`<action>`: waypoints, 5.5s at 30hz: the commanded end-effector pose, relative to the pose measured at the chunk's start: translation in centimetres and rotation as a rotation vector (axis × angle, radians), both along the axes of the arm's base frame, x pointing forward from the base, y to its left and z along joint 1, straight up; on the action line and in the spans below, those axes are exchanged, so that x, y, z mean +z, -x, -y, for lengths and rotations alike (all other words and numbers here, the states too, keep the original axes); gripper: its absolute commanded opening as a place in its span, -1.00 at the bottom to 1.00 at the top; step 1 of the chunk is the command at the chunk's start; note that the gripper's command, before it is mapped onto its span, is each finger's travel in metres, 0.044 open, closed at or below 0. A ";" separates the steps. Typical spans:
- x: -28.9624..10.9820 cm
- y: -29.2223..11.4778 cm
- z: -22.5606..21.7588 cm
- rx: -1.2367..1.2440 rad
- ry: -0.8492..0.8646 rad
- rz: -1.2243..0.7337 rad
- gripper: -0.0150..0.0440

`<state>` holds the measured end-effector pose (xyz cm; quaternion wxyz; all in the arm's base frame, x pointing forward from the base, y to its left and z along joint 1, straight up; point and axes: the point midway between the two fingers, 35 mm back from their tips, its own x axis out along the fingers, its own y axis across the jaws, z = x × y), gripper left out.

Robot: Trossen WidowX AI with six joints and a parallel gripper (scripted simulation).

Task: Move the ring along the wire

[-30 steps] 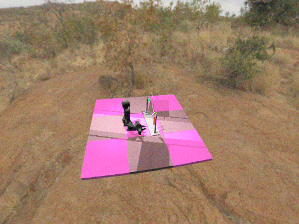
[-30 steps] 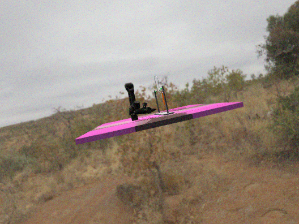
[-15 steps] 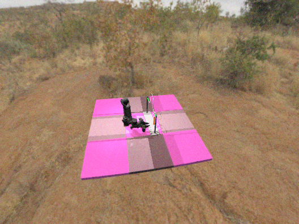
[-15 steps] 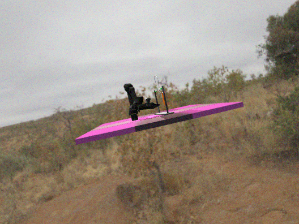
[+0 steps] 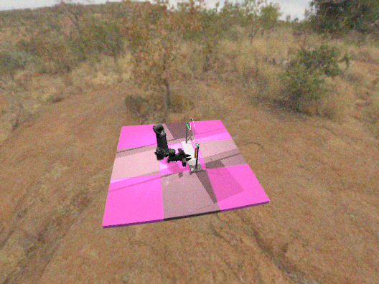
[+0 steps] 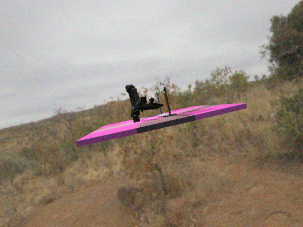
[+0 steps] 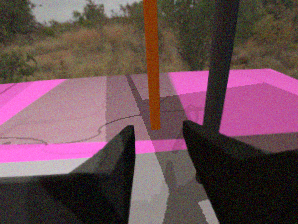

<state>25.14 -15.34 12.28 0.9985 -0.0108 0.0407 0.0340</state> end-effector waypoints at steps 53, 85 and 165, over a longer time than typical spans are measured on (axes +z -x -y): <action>-0.3 -6.8 -0.5 -0.001 -0.004 0.009 0.05; 0.2 -6.8 -0.5 -0.001 -0.001 0.008 -1.00; 1.6 -6.3 -8.5 -0.007 -0.238 -0.005 -1.00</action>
